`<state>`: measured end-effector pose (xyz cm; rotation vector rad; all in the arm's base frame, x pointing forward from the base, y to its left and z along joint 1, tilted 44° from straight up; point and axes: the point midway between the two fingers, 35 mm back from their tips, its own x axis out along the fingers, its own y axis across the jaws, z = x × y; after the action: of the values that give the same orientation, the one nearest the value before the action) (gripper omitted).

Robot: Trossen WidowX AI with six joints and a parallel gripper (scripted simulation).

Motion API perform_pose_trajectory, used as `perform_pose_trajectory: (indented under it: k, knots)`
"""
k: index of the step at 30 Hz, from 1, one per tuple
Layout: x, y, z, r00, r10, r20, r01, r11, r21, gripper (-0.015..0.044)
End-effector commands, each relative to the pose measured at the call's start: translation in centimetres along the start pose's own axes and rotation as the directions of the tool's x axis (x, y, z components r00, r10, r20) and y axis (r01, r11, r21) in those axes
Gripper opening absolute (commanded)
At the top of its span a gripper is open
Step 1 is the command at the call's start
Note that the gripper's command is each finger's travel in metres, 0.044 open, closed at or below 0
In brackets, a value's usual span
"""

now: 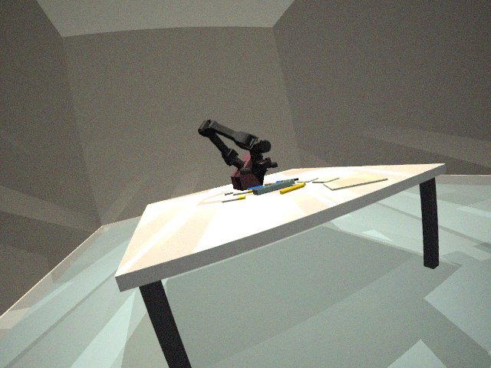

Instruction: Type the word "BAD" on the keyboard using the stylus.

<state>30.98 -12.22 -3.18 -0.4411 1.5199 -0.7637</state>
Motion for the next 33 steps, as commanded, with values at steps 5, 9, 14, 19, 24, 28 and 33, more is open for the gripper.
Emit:
perform_pose_trajectory:
  k: [5,9,14,19,24,28,33]
  knots:
    - [-0.1,-0.7,-0.3,1.0,-0.003,0.002,0.003,1.0,-0.022,0.0]
    - [-0.1,-0.5,-0.5,1.0,-0.003,0.002,0.003,1.0,-0.022,0.0]
    - [-0.1,2.2,-3.8,1.0,-0.002,0.0,0.002,1.0,-0.023,0.0]
    - [-0.1,2.2,-3.8,1.0,-0.002,0.0,0.002,1.0,-0.023,0.0]
    - [-0.1,2.2,-3.8,1.0,-0.002,0.0,0.002,1.0,-0.023,0.0]
    - [-0.2,5.7,-3.5,1.0,0.005,0.002,-0.005,1.0,-0.024,0.0]
    - [-0.1,10.6,-4.0,1.0,0.002,0.001,-0.002,1.0,-0.022,0.0]
